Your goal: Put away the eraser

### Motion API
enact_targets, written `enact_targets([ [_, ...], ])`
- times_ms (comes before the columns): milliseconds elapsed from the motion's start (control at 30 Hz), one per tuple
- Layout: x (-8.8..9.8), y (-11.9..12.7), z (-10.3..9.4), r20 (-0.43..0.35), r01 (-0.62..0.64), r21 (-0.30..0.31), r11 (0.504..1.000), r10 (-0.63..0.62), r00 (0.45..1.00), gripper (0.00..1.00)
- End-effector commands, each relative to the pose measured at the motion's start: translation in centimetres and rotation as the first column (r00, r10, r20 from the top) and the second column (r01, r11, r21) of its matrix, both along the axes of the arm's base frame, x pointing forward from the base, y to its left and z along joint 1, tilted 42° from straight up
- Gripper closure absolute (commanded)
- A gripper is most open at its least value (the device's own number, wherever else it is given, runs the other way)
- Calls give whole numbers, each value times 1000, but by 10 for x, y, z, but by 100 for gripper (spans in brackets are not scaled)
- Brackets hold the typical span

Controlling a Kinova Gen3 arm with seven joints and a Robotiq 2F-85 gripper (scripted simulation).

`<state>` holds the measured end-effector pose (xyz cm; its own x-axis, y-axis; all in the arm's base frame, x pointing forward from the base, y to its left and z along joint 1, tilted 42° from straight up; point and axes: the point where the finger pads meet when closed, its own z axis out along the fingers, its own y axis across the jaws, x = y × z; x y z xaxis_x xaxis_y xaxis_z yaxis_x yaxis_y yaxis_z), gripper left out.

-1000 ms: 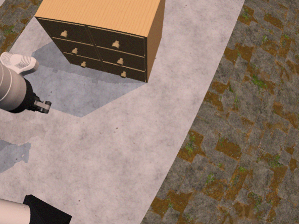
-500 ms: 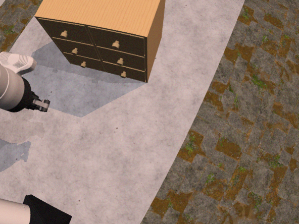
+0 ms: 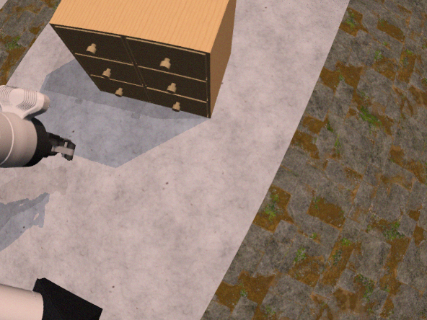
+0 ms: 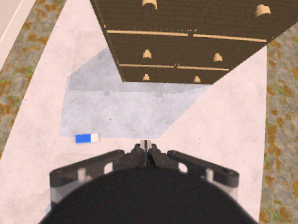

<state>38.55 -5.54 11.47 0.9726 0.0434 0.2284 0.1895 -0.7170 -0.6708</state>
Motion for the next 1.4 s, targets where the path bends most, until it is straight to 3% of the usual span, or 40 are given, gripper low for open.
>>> enact_targets([
  [0, 2, 2, -3, 55, 49, 12, 999, -49, 997, 100],
  [533, 19, 23, -23, 255, 243, 101, 965, -261, 931, 100],
  [933, 31, 38, -31, 376, 351, 190, 917, -398, 837, 100],
  [1367, 45, 52, -44, 486, 453, 293, 842, -539, 688, 100],
])
